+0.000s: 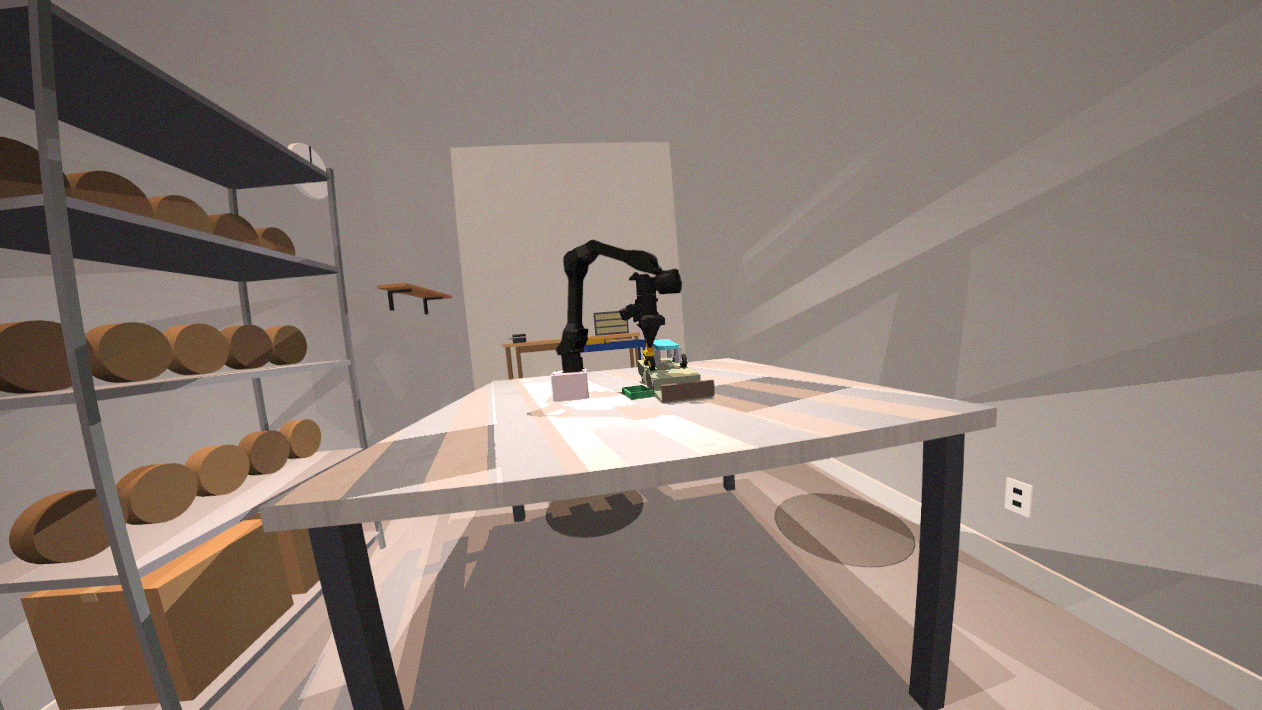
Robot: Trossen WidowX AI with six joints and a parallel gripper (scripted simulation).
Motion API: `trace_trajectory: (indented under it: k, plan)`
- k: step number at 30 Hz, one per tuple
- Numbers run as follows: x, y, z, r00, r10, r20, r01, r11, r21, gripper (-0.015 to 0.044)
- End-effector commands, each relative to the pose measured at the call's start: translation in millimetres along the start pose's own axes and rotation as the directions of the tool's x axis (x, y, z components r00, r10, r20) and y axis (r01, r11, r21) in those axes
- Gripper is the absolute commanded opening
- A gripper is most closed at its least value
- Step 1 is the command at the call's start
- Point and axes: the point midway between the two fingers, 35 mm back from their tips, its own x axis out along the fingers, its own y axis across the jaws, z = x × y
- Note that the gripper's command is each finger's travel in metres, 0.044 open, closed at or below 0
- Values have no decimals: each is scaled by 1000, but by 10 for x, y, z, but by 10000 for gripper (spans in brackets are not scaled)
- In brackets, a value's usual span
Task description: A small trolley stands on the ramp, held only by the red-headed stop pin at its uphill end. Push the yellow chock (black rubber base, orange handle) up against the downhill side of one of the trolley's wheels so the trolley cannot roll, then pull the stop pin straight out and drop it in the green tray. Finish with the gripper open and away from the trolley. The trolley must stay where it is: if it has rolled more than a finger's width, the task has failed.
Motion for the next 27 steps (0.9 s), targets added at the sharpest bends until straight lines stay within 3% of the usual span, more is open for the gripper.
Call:
trace_trajectory:
  k: [1, 10, 27]
  plan:
    - [22, 9, -120, 1000, -2, -5, 2, 1000, 6, 0]
    - [63, 19, -234, 1000, -2, -6, 2, 1000, 6, 0]
    - [495, 23, -233, 1000, -2, -6, 2, 1000, 6, 0]
